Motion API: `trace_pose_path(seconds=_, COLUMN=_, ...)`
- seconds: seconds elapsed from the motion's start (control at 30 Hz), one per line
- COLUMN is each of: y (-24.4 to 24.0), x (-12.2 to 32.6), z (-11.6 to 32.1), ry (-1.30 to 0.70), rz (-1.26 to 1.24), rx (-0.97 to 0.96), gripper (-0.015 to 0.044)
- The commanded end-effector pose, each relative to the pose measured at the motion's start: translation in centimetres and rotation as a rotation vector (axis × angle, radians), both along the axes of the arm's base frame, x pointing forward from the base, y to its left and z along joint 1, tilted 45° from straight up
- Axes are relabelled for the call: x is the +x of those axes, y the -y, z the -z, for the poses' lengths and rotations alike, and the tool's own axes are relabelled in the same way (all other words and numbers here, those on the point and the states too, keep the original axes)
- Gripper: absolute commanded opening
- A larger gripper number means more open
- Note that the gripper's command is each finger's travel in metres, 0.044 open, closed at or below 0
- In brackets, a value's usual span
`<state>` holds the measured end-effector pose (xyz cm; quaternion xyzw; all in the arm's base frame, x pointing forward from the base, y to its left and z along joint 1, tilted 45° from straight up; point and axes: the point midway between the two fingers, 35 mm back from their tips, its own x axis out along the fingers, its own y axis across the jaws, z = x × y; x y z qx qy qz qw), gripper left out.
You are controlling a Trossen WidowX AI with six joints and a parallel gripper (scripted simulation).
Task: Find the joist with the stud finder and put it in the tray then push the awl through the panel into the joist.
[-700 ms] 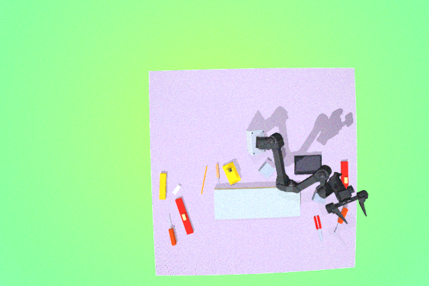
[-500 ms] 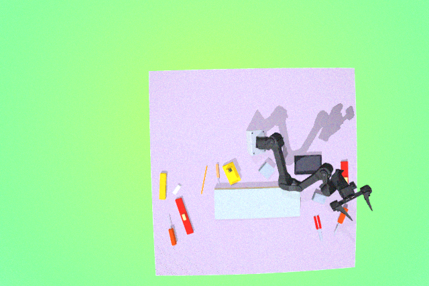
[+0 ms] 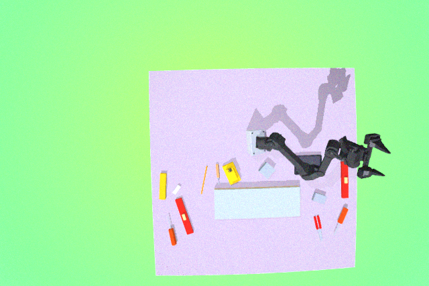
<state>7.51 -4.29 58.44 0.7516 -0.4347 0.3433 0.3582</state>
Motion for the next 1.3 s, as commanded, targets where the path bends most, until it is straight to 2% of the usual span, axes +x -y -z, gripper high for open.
trace_pose_path(seconds=0.0, y=5.7, x=-4.2, z=0.4, ry=0.160, rz=-0.136, rx=0.201, gripper=0.0440)
trace_pose_path(seconds=0.3, y=18.5, x=-8.4, z=5.6, ry=0.456, rz=-0.395, rx=0.645, gripper=0.0440)
trace_pose_path(seconds=0.5, y=25.5, x=-7.3, z=11.0, ry=0.601, rz=-0.539, rx=0.942, gripper=0.0440)
trace_pose_path(seconds=0.67, y=30.0, x=-4.1, z=16.4, ry=0.665, rz=-0.646, rx=1.194, gripper=0.0440)
trace_pose_path(seconds=0.93, y=34.7, x=2.0, z=26.6, ry=0.768, rz=-0.740, rx=1.629, gripper=0.0440)
trace_pose_path(seconds=1.27, y=34.7, x=8.7, z=39.3, ry=0.907, rz=-0.645, rx=2.131, gripper=0.0440)
